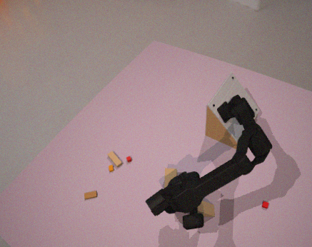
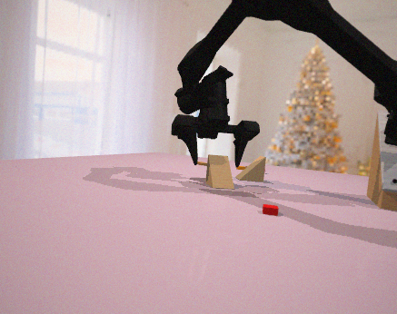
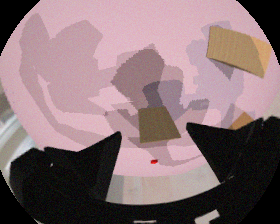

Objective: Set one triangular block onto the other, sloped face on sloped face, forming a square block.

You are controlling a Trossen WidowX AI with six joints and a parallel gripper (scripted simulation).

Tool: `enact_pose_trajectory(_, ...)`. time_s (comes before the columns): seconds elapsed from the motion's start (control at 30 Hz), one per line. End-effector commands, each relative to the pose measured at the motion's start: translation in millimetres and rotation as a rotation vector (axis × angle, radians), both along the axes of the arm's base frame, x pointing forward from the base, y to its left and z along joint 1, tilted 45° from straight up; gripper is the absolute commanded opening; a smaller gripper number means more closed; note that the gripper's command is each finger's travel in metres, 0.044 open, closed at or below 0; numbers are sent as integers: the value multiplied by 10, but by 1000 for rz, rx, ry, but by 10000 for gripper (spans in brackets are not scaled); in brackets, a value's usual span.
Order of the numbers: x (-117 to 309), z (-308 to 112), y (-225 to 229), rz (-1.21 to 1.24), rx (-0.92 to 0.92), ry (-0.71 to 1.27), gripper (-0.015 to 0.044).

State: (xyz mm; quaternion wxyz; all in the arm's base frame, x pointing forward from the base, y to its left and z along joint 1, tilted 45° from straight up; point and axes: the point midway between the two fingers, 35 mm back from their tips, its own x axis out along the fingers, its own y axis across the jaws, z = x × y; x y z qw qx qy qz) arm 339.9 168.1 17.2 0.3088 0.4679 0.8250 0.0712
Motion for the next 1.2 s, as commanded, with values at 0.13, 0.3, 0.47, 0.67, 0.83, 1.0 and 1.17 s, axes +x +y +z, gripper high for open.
enact_pose_trajectory(0.13, -59, -65, 108, -8, 18, 20, 440)
enact_pose_trajectory(0.3, -95, -101, 170, -10, 28, 28, 440)
enact_pose_trajectory(0.47, -133, -136, 231, -11, 37, 36, 440)
enact_pose_trajectory(0.67, -152, -152, 260, -12, 42, 41, 387)
enact_pose_trajectory(0.83, -152, -152, 260, -12, 42, 41, 256)
enact_pose_trajectory(1.0, -152, -152, 260, -12, 42, 41, 164)
enact_pose_trajectory(1.17, -152, -152, 260, -12, 42, 41, 111)
